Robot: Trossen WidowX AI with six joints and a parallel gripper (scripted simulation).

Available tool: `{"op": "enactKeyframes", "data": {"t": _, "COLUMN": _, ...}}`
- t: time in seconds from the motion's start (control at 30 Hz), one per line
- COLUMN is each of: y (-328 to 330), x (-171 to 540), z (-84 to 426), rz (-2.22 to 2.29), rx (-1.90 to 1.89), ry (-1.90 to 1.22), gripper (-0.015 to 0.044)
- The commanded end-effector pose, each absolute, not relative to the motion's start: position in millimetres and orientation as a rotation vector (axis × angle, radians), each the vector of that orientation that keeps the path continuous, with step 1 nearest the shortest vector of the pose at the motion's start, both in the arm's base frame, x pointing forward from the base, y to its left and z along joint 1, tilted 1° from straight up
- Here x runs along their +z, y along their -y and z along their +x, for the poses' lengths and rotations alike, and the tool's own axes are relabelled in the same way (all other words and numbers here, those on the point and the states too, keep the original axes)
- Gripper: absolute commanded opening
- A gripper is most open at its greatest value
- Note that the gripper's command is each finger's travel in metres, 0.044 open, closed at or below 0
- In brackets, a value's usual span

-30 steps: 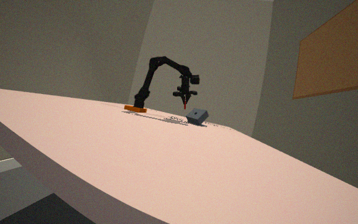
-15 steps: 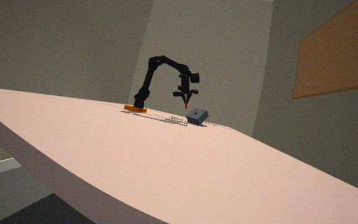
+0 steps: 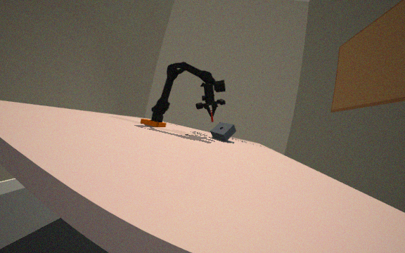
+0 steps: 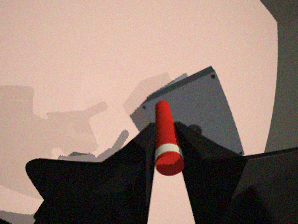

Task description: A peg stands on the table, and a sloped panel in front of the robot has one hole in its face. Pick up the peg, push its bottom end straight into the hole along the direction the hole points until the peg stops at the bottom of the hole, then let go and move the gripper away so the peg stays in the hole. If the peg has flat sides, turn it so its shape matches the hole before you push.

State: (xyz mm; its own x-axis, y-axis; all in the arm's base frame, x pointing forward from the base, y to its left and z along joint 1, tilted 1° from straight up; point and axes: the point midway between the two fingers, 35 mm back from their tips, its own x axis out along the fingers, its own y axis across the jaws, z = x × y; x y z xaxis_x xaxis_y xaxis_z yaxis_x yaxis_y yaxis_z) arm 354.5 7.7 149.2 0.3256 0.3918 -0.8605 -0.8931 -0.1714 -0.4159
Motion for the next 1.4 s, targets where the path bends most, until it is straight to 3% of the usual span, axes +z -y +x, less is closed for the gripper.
{"op": "enactKeyframes", "data": {"t": 0.0, "y": -3.4, "x": 148.5, "z": 353.8, "rz": -1.238, "rx": 1.215, "ry": -0.528, "gripper": 0.0}}
{"op": "enactKeyframes", "data": {"t": 1.37, "y": 45.6, "x": 163.8, "z": 358.5, "rz": -1.042, "rx": 0.983, "ry": -0.475, "gripper": 0.0}}
